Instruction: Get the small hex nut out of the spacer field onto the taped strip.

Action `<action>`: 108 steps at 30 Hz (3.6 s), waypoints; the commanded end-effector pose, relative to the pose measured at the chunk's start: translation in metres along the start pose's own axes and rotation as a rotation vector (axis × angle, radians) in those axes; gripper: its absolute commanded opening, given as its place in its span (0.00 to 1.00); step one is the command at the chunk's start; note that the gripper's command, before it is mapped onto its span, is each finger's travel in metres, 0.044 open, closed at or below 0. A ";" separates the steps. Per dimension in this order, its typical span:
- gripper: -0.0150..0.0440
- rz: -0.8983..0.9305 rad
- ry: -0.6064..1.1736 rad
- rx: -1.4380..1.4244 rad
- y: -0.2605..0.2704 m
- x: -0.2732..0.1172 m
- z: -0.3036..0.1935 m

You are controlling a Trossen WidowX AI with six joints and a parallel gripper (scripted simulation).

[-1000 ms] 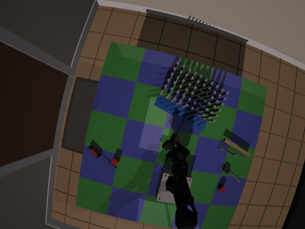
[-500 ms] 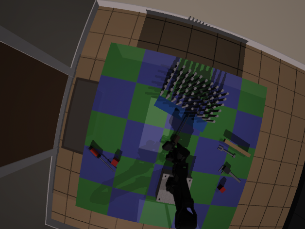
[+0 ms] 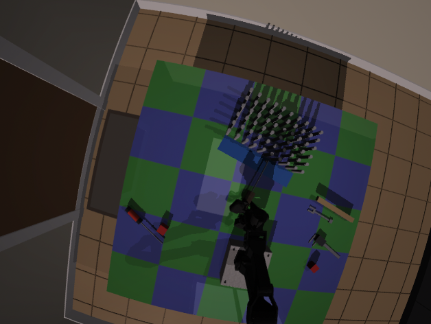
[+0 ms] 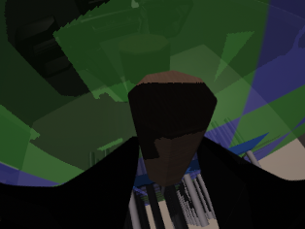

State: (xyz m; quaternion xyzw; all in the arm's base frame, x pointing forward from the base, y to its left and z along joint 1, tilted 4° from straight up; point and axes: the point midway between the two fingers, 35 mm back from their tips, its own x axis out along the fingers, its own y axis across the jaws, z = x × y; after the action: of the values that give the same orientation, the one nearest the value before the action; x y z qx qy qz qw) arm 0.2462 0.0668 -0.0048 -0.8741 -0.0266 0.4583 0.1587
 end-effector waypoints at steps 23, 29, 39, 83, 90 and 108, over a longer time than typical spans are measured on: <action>0.25 -0.003 0.012 0.004 -0.005 -0.016 0.000; 0.25 -0.003 0.011 0.004 -0.006 -0.026 0.012; 0.25 -0.003 0.011 0.005 -0.009 -0.038 0.018; 0.25 0.040 -0.071 0.092 -0.097 -0.133 -0.056; 0.25 0.065 -0.085 0.128 -0.126 -0.133 -0.060; 0.25 0.122 -0.099 0.216 -0.208 -0.127 -0.050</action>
State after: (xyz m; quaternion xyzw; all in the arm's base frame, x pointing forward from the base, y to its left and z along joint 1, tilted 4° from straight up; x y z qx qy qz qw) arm 0.2335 0.2116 0.1804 -0.8277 0.0618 0.5150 0.2142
